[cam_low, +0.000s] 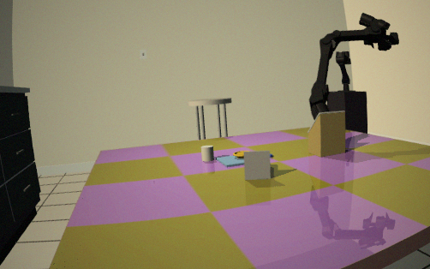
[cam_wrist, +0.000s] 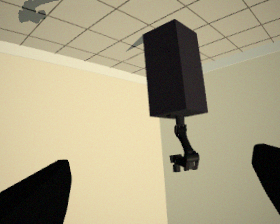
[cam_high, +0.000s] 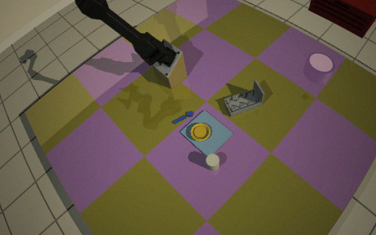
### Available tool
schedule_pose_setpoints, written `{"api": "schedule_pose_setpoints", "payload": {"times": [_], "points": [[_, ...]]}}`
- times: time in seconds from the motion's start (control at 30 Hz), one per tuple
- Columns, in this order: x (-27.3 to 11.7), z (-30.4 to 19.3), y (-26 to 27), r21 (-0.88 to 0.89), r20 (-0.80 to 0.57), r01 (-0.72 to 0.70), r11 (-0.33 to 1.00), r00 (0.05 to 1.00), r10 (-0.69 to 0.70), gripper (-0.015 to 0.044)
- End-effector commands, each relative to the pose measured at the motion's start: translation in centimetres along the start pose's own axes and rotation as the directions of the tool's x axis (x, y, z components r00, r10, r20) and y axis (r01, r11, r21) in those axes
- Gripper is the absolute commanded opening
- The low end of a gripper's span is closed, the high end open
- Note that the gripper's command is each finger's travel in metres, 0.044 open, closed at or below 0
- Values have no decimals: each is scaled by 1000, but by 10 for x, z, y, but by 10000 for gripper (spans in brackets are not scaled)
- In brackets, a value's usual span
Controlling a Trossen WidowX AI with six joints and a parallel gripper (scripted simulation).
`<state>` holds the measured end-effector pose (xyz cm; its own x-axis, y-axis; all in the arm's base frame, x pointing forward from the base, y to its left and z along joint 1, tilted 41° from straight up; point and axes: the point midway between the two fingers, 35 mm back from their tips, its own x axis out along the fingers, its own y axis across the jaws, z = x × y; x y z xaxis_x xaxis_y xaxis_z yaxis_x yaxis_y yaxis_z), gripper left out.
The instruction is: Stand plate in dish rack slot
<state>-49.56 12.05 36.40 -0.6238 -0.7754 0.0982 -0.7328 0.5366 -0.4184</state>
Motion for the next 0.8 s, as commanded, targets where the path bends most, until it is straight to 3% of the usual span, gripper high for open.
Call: {"api": "schedule_pose_setpoints", "payload": {"times": [0.0,0.37,0.77], "points": [[-1,0,1,4,-3,-4,1000,1000,4,400],[-77,-20,40,244,-149,-187,952,962,227,400],[-169,-32,66,483,-280,-297,823,839,467,400]]}}
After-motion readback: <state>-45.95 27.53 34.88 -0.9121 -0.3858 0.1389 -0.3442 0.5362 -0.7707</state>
